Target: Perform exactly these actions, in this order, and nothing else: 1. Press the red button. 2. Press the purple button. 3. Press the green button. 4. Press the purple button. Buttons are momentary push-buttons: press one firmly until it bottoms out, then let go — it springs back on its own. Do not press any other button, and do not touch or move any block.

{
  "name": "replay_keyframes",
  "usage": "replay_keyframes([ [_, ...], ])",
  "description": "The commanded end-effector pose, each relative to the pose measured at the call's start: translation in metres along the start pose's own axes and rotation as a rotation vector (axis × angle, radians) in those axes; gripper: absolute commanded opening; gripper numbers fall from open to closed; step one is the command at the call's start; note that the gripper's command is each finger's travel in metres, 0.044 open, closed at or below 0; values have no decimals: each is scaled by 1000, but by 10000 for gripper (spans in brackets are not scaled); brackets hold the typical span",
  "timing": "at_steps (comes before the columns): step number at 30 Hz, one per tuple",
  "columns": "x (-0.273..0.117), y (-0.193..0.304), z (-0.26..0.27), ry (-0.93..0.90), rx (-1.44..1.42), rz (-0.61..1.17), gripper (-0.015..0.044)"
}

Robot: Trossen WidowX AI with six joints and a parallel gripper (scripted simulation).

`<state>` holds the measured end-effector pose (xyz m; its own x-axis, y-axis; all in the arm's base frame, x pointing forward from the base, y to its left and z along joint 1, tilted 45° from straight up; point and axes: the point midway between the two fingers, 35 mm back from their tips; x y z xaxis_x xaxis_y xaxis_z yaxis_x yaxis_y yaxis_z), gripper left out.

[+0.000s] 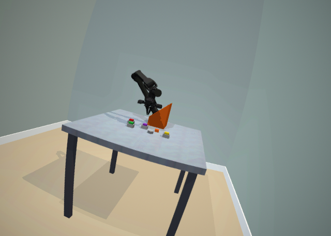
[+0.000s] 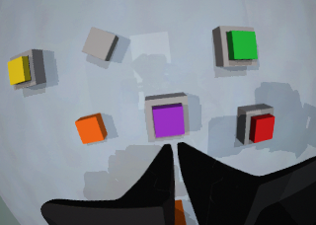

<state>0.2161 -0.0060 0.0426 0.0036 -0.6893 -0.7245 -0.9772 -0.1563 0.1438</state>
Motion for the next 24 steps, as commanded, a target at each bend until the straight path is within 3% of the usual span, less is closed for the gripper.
replay_keyframes([
  [1,39,7,-1,9,-6,23,20],
  [24,77,9,-2,12,-6,24,20],
])
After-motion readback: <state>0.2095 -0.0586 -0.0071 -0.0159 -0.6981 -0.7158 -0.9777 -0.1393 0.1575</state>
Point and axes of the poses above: the point midway between the two fingers, 35 mm back from their tips, its own x axis out along the fingers, its own z axis across the jaws, y = z × x, and after that the axes turned 15 degrees about -x, right-handed
